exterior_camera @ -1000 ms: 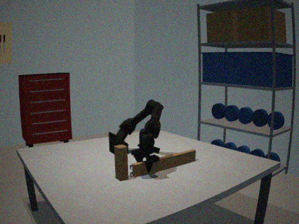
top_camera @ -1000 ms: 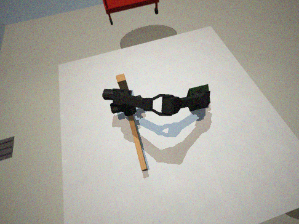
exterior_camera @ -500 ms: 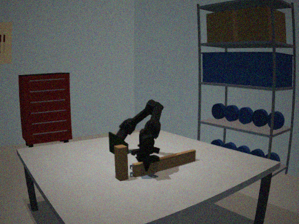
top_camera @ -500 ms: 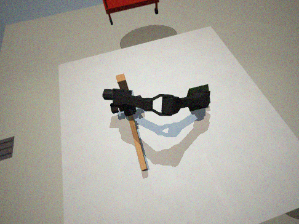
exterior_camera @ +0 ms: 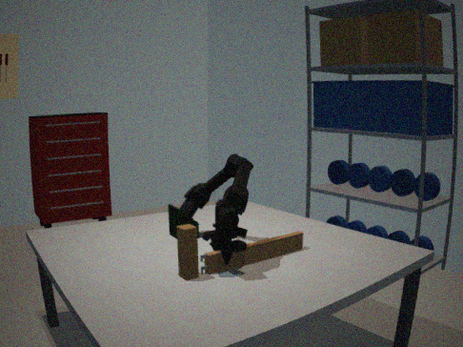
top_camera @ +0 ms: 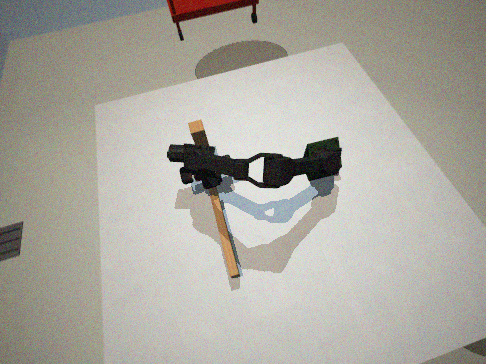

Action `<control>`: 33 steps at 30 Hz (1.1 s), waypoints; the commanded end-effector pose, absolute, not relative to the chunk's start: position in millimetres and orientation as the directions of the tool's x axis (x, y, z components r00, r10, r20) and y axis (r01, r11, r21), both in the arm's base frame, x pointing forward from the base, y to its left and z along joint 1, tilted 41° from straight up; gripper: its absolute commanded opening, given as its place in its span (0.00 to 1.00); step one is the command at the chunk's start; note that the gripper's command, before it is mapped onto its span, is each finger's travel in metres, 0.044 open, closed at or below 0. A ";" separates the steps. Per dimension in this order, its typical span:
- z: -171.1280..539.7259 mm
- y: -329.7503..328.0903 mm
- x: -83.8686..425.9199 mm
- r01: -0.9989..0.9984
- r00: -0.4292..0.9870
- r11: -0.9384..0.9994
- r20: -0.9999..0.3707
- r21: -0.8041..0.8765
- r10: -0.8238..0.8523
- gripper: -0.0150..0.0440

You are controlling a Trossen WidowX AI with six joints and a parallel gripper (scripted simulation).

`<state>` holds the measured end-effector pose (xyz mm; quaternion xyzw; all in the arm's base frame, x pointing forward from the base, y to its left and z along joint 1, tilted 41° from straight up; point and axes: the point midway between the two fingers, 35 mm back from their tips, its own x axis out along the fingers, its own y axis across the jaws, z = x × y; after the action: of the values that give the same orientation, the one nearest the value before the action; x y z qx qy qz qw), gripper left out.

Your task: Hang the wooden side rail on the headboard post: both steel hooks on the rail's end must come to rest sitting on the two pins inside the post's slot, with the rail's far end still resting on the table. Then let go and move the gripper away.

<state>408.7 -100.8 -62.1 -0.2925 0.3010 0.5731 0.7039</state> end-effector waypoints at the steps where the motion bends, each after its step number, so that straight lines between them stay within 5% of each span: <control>1: -62.4 -100.1 405.3 -0.983 0.160 0.172 -0.757 -0.064 0.633 0.25; 33: -61.0 -101.4 403.4 -0.983 0.160 0.172 -0.757 -0.064 0.633 0.25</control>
<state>403.6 -100.2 -62.2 -0.2887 0.3030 0.5731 0.7046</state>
